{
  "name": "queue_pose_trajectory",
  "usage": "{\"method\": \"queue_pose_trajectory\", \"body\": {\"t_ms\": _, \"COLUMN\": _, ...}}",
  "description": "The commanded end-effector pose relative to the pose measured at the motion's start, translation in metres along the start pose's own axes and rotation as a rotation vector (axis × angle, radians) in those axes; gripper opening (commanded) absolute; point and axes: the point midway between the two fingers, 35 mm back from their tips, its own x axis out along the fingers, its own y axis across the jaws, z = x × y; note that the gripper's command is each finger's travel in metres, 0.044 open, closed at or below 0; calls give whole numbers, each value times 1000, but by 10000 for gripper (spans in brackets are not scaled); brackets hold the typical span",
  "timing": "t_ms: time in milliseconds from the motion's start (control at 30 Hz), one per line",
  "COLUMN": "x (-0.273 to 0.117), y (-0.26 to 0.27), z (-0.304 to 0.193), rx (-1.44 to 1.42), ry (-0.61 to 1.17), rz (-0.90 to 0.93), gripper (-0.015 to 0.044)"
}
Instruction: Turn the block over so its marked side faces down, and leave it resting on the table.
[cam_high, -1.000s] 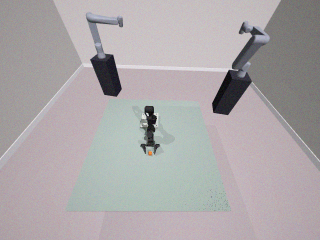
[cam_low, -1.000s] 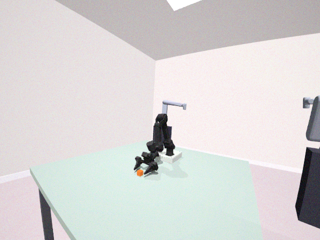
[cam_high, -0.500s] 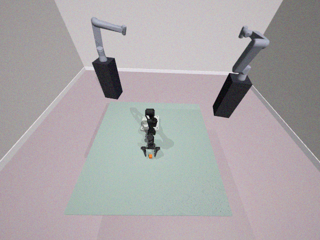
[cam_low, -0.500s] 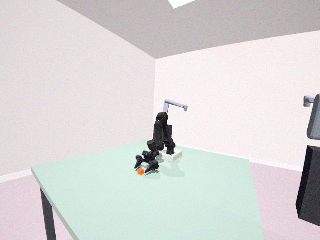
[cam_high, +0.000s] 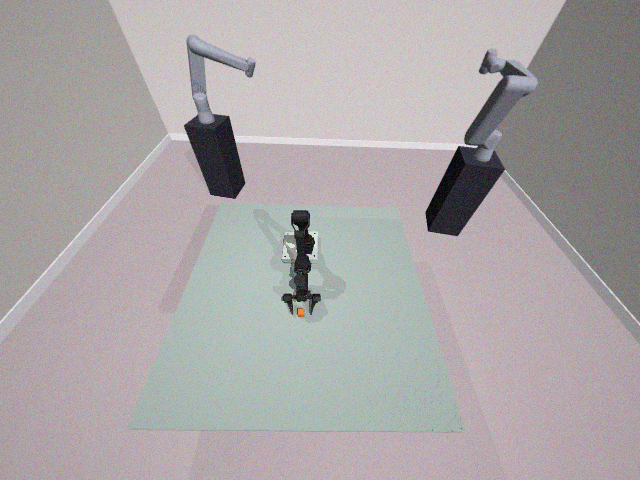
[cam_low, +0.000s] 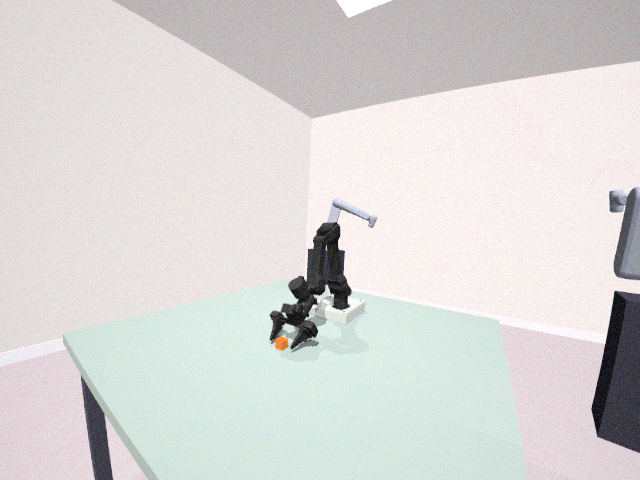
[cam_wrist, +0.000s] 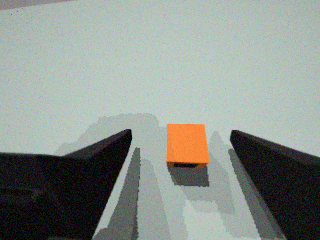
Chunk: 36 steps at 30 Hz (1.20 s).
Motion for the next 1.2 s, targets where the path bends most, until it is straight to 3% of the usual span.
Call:
{"method": "queue_pose_trajectory", "body": {"t_ms": 0, "x": -40, "y": -2, "z": 49, "rx": 4, "ry": 196, "rz": -16, "gripper": 440}}
{"method": "queue_pose_trajectory", "body": {"t_ms": 200, "x": -62, "y": -2, "z": 41, "rx": 1, "ry": 319, "rz": -14, "gripper": 440}}
{"method": "queue_pose_trajectory", "body": {"t_ms": 800, "x": -63, "y": -2, "z": 41, "rx": 1, "ry": 327, "rz": -13, "gripper": 440}}
{"method": "queue_pose_trajectory", "body": {"t_ms": 1167, "x": -47, "y": -2, "z": 71, "rx": 6, "ry": 669, "rz": -10, "gripper": 440}}
